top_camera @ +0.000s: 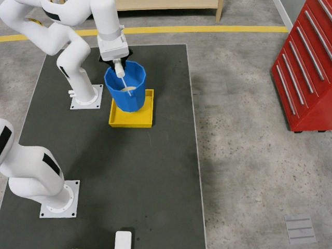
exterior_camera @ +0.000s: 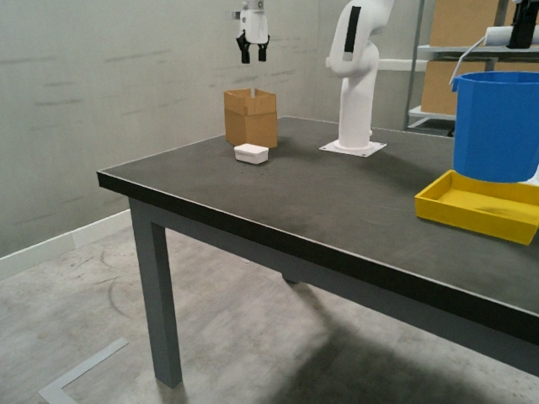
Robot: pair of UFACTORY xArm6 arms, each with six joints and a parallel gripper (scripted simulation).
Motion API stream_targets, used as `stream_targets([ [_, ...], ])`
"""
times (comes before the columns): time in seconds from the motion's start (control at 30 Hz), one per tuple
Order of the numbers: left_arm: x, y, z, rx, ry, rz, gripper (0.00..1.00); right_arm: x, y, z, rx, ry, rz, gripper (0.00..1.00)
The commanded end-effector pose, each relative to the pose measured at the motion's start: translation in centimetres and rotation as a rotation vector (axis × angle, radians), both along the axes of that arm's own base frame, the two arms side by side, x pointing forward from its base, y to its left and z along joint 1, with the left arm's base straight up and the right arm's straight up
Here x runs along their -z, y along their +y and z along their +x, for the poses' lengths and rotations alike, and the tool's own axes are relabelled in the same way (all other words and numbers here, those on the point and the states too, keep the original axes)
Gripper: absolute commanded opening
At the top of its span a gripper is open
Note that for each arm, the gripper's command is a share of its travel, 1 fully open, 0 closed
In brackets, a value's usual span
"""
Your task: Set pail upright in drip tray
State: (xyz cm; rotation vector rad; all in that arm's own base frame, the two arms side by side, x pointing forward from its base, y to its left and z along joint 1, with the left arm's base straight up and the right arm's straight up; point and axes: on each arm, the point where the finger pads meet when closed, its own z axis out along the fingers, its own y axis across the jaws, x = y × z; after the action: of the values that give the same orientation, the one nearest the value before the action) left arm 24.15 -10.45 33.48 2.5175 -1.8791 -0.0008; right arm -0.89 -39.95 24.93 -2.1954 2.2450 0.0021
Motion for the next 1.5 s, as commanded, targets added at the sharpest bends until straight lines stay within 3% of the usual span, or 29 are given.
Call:
stream_targets([
  [0.0, -0.09, -0.02, 0.04, 0.000, -0.003, -0.001, 0.00, -0.07, -0.04, 0.00, 0.000, 0.000, -0.002, 1.00],
  [1.47, 0.80, -0.02, 0.04, 0.000, -0.003, -0.001, 0.00, -0.07, -0.04, 0.00, 0.000, 0.000, -0.002, 1.00],
])
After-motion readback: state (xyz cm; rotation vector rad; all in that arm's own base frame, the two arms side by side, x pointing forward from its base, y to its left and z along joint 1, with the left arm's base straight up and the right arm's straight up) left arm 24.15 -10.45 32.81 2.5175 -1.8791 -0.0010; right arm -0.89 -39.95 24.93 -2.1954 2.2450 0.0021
